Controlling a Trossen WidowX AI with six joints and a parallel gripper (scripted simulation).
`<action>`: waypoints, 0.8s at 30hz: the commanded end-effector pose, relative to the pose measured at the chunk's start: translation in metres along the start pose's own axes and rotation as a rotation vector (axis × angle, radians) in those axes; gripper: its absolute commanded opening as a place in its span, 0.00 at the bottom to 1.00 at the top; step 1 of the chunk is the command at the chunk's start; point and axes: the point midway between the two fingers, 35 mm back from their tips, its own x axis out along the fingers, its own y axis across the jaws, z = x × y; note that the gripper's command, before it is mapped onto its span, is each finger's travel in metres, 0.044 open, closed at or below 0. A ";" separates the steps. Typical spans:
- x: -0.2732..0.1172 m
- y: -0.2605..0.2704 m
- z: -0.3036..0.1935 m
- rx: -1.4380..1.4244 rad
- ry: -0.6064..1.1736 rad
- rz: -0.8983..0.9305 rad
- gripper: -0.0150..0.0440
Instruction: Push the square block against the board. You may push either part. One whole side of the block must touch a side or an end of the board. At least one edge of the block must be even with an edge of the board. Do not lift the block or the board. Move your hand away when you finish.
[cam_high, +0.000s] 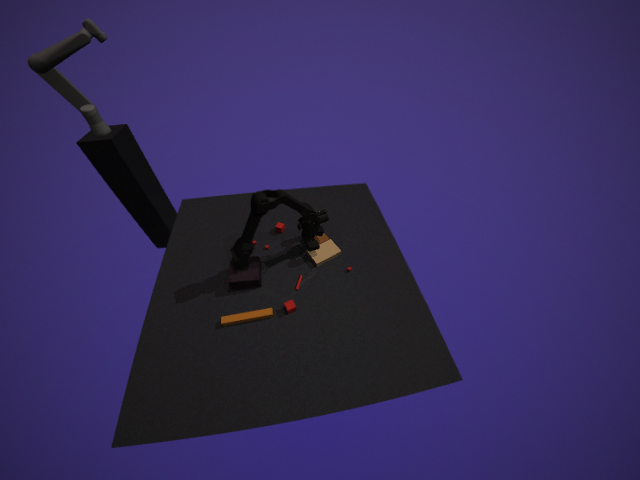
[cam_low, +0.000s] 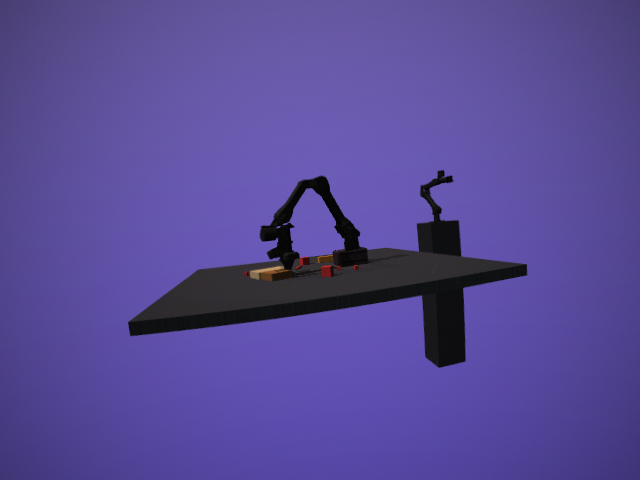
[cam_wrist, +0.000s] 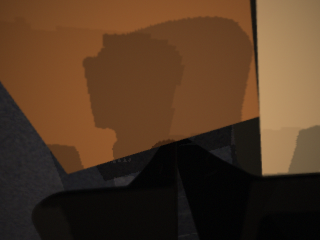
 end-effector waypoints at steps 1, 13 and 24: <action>0.000 -0.001 0.007 -0.001 -0.003 -0.005 0.25; -0.001 0.000 0.006 -0.001 -0.003 -0.005 0.25; 0.000 0.000 -0.012 -0.001 -0.001 -0.005 0.25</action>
